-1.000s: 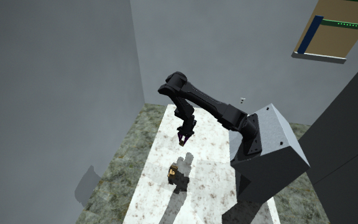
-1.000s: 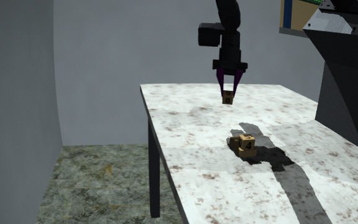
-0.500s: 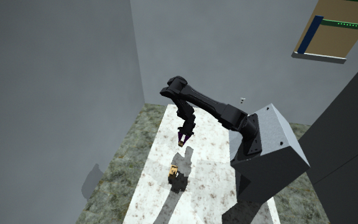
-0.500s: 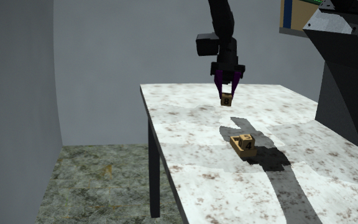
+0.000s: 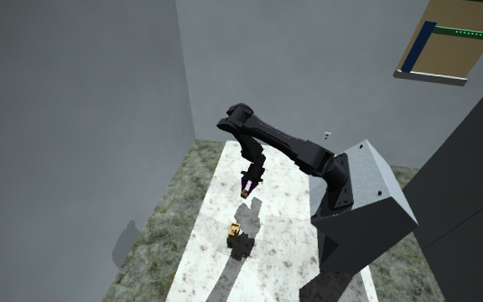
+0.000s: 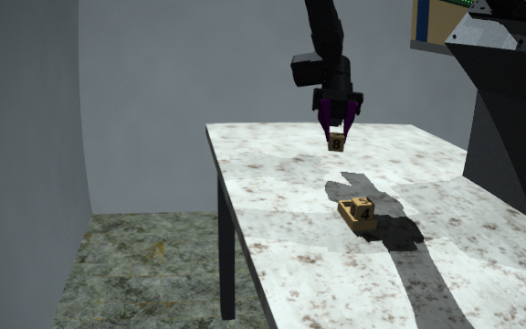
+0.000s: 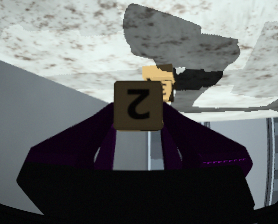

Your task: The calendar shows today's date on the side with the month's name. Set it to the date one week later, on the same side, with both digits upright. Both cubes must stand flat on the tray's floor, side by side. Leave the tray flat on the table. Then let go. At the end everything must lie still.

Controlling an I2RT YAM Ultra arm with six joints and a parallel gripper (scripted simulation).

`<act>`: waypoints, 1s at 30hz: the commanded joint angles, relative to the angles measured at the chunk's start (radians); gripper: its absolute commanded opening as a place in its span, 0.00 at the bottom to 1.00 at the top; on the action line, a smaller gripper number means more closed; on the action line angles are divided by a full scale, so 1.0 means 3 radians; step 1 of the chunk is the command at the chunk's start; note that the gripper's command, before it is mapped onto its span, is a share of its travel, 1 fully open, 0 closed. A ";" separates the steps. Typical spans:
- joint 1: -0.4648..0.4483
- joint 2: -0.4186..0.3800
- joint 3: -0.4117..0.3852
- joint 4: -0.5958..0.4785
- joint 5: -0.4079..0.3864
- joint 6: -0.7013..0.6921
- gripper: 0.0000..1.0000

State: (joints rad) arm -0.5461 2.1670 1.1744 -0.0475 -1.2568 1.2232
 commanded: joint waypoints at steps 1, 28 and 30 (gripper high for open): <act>-0.0020 -0.0017 0.0003 -0.0043 -0.0043 -0.0012 0.26; 0.0053 0.0177 0.0116 0.0235 -0.0004 0.0193 0.26; 0.0066 0.0213 0.0139 0.0281 0.0003 0.0228 0.26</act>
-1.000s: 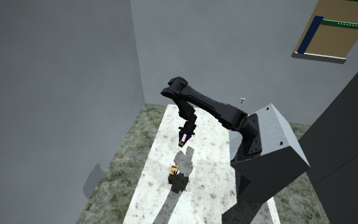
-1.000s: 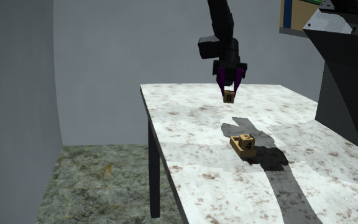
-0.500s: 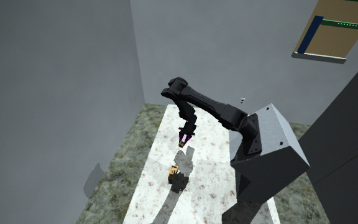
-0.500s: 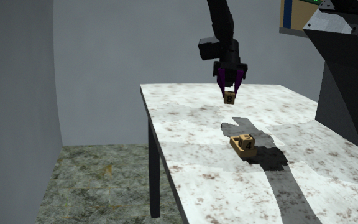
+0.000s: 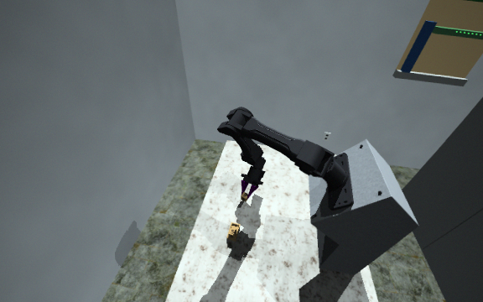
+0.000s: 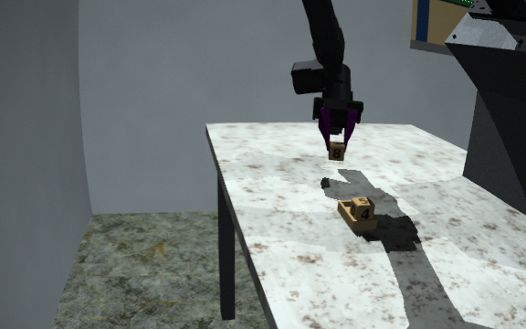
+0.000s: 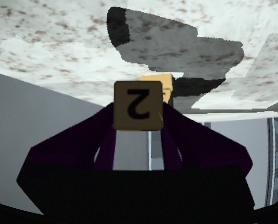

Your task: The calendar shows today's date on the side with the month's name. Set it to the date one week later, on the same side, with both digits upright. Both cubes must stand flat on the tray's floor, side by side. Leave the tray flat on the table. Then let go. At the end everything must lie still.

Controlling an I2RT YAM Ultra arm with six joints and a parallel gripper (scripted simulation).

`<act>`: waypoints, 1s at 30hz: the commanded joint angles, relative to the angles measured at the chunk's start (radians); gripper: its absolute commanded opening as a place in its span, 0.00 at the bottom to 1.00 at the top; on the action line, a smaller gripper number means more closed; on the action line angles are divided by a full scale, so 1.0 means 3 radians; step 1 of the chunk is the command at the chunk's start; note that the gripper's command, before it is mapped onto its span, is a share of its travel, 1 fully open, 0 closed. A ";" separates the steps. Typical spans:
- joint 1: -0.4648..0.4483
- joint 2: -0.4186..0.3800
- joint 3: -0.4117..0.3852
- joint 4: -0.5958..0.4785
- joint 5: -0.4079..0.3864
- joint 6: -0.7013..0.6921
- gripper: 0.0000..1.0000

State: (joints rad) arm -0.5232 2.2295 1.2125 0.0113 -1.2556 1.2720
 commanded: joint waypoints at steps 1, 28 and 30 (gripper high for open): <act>-0.0003 0.0023 0.0024 0.0108 0.0003 0.0083 0.26; 0.0124 0.0413 0.0321 0.0503 0.0078 0.0401 0.26; 0.0129 0.0430 0.0336 0.0517 0.0082 0.0414 0.26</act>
